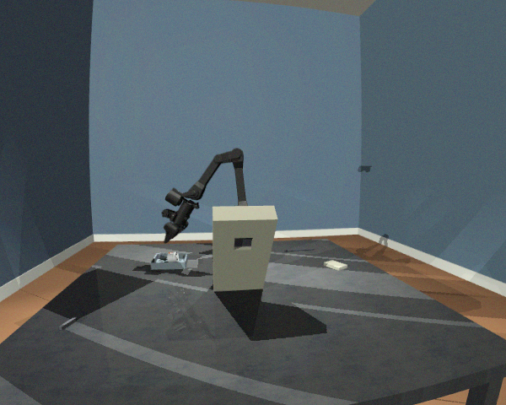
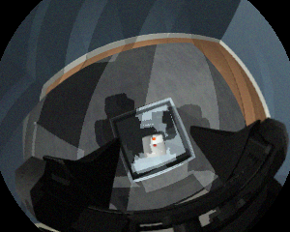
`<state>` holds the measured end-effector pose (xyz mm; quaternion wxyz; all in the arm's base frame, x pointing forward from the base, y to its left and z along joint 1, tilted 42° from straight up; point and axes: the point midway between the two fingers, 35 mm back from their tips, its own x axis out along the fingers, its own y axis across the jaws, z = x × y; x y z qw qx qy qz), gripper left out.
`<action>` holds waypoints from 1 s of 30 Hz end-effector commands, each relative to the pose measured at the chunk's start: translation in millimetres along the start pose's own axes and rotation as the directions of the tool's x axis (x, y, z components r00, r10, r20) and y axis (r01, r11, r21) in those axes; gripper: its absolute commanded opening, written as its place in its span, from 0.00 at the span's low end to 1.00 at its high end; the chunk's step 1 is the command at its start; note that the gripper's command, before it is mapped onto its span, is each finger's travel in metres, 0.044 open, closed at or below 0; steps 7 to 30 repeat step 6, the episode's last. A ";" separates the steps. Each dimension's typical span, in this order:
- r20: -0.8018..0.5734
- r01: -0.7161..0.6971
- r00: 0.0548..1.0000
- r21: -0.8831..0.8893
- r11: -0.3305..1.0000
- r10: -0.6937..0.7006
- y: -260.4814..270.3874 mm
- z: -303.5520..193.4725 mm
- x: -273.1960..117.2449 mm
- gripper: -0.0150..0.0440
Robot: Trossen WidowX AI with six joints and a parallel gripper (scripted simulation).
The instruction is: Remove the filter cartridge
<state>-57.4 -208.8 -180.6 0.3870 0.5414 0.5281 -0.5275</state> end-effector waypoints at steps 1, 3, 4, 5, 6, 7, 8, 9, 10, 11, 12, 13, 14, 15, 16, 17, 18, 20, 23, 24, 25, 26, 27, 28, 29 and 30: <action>-0.002 0.000 1.000 -0.001 1.000 0.000 0.0 -1.2 0.2 1.00; -0.002 0.000 1.000 -0.001 1.000 0.000 0.0 -1.2 0.2 1.00; -0.002 0.000 1.000 -0.001 1.000 0.000 0.0 -1.2 0.2 1.00; -0.002 0.000 1.000 -0.001 1.000 0.000 0.0 -1.2 0.2 1.00; -0.002 0.000 1.000 -0.001 1.000 0.000 0.0 -1.2 0.2 1.00; -0.002 0.000 1.000 -0.001 1.000 0.000 0.0 -1.2 0.2 1.00; -0.002 0.000 1.000 -0.001 1.000 0.000 0.0 -1.2 0.2 1.00; -0.002 0.000 1.000 -0.001 1.000 0.000 0.0 -1.2 0.2 1.00; -0.002 0.000 1.000 -0.001 1.000 0.000 0.0 -1.2 0.2 1.00; -0.002 0.000 1.000 -0.001 1.000 0.000 0.0 -1.2 0.2 1.00; -0.002 0.000 1.000 -0.001 1.000 0.000 0.0 -1.2 0.2 1.00; -0.002 0.000 1.000 -0.001 1.000 0.000 0.0 -1.2 0.2 1.00; -0.002 0.000 1.000 -0.001 1.000 0.000 0.0 -1.2 0.2 1.00; -0.002 0.000 1.000 -0.001 1.000 0.000 0.0 -1.2 0.2 1.00; -0.002 0.000 1.000 -0.001 1.000 0.000 0.0 -1.2 0.2 1.00; -0.002 0.000 1.000 -0.001 1.000 0.000 0.0 -1.2 0.2 1.00; -0.002 0.000 1.000 -0.001 1.000 0.000 0.0 -1.2 0.2 1.00; -0.002 0.000 1.000 -0.001 1.000 0.000 0.0 -1.2 0.2 1.00; -0.002 0.000 1.000 -0.001 1.000 0.000 0.0 -1.2 0.2 1.00; -0.002 0.000 1.000 -0.001 1.000 0.000 0.0 -1.2 0.2 1.00; -0.002 0.000 1.000 -0.001 1.000 0.000 0.0 -1.2 0.2 1.00; -0.002 0.000 1.000 -0.001 1.000 0.000 0.0 -1.2 0.2 1.00; -0.002 0.000 1.000 -0.001 1.000 0.000 0.0 -1.2 0.2 1.00; -0.002 0.000 1.000 -0.001 1.000 0.000 0.0 -1.2 0.2 1.00; -0.002 0.000 1.000 -0.001 1.000 0.000 0.0 -1.2 0.2 1.00; -0.002 0.000 1.000 -0.001 1.000 0.000 0.0 -1.2 0.2 1.00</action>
